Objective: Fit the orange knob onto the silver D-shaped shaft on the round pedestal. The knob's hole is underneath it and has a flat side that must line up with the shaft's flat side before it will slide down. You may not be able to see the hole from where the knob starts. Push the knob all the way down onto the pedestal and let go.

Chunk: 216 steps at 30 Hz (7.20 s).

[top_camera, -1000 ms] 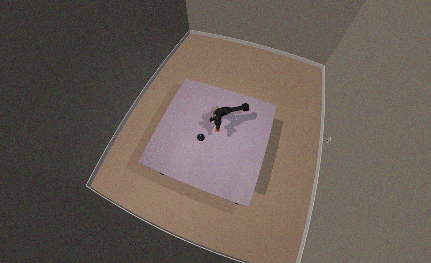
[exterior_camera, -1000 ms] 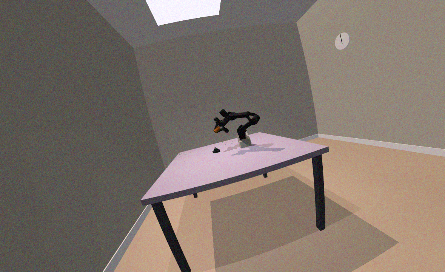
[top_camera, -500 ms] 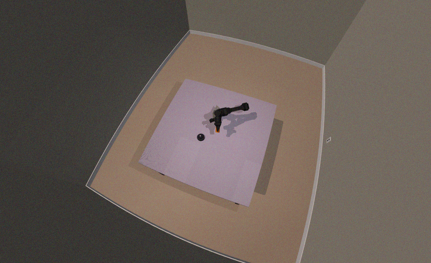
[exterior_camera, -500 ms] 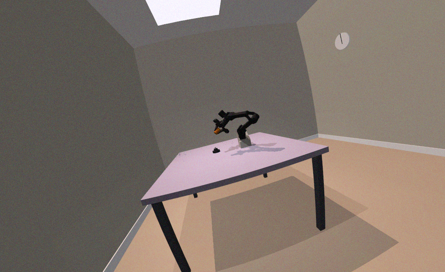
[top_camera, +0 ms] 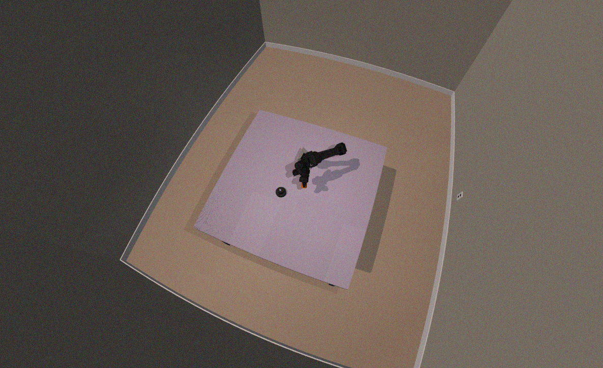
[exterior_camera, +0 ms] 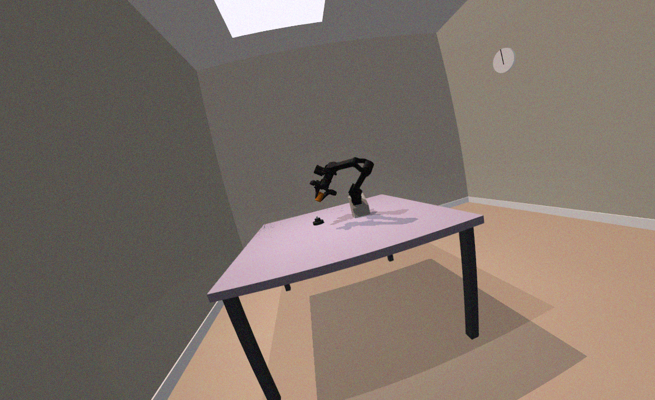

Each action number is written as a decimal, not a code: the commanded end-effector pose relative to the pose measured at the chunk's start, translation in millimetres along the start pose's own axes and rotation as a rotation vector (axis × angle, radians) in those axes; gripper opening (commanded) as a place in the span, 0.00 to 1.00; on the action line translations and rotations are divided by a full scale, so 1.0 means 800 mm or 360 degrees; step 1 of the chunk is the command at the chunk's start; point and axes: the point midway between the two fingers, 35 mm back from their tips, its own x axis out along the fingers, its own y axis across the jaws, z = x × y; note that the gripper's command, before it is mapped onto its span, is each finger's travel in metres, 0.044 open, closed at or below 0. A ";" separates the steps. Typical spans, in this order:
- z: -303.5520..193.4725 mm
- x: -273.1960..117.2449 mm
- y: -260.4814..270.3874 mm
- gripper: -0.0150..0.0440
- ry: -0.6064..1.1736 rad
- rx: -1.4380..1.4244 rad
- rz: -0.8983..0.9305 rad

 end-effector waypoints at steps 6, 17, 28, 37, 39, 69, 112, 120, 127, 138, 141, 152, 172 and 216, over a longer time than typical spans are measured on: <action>-0.001 0.021 -0.006 0.25 -0.0003 -0.0015 -0.0352; -0.003 0.049 -0.017 0.25 0.0004 -0.0023 -0.0797; -0.003 0.076 -0.031 0.25 0.0006 -0.0045 -0.1046; 0.003 0.123 -0.058 0.25 -0.0003 -0.0051 -0.1059; 0.004 0.133 -0.064 0.25 -0.0003 -0.0052 -0.1062; 0.007 0.205 -0.115 0.43 0.0015 -0.0057 -0.1076; 0.009 0.141 -0.063 1.00 0.0016 -0.0051 -0.1076; 0.010 0.152 -0.071 1.00 0.0010 -0.0057 -0.1075; 0.011 0.164 -0.080 1.00 0.0010 -0.0057 -0.1075; 0.010 0.181 -0.093 1.00 0.0012 -0.0055 -0.1075; 0.010 0.186 -0.097 1.00 0.0013 -0.0054 -0.1075; 0.008 0.202 -0.112 1.00 0.0019 -0.0051 -0.1074; 0.008 0.206 -0.116 0.49 0.0021 -0.0050 -0.1074; 0.021 0.091 -0.008 0.25 0.0004 -0.0054 -0.1080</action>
